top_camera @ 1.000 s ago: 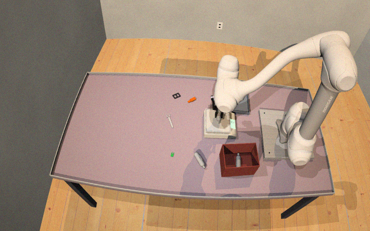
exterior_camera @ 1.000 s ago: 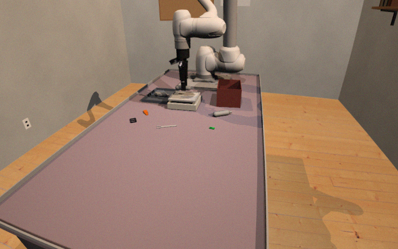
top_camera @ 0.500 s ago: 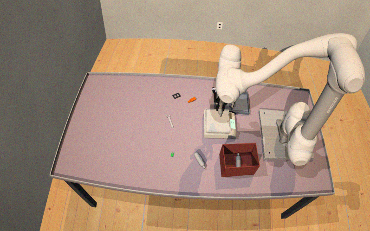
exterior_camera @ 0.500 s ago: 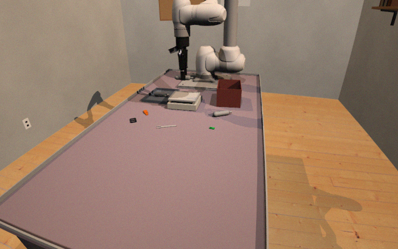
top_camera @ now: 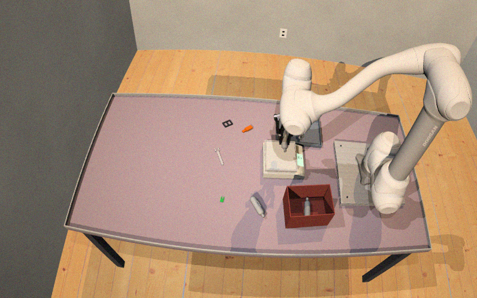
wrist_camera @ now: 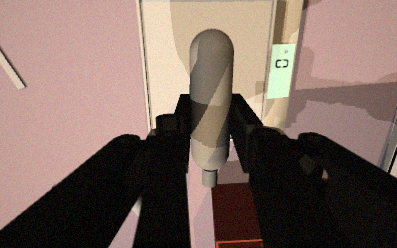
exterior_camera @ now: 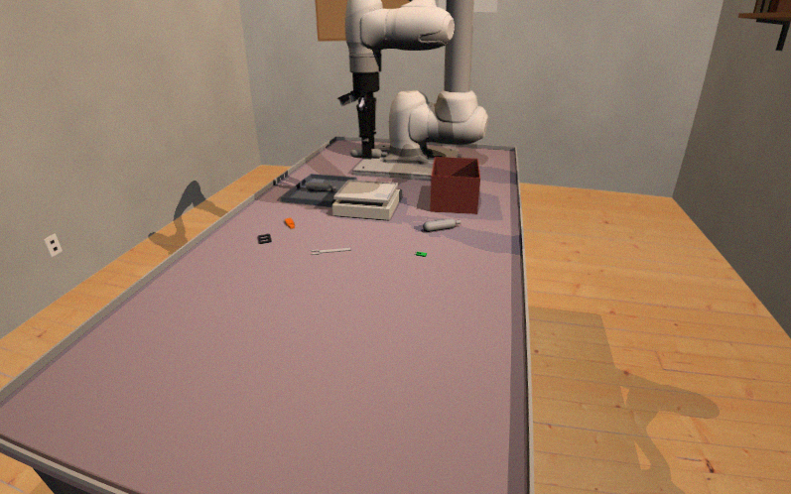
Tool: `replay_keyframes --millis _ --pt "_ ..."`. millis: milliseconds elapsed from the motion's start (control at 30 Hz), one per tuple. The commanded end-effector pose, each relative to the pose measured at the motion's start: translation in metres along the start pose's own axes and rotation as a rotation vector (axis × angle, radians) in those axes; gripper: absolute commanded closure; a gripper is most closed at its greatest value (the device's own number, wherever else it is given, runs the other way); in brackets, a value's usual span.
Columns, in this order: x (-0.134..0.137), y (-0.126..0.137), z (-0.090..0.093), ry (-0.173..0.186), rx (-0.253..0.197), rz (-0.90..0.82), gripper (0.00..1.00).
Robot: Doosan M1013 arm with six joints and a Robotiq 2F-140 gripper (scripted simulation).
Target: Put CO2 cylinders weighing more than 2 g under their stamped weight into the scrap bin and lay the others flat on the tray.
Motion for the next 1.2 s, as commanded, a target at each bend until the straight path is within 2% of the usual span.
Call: replay_keyframes --millis 0,100,333,400,433,567,1167 --pt "0.005 0.036 0.0 0.0 0.0 0.0 0.9" --pt "0.02 0.097 -0.001 0.0 -0.001 0.0 0.9" --pt "0.069 0.19 0.0 0.0 -0.001 0.0 0.9" --pt "0.069 0.19 0.0 0.0 -0.001 0.0 0.9" --pt "0.09 0.227 0.0 0.0 -0.001 0.0 0.9" --pt "0.113 0.267 0.0 0.0 -0.001 0.0 0.9" --pt "0.113 0.267 0.01 0.0 -0.001 0.0 0.9"
Point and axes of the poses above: the point where the finger pads meet when closed, its own z axis out along the fingers, its own x axis across the jaws, y = z × x, the point moved 2 cm from there along -z, back along the fingers, and after that the axes turned 1 degree about -z, right-handed, at the moved point
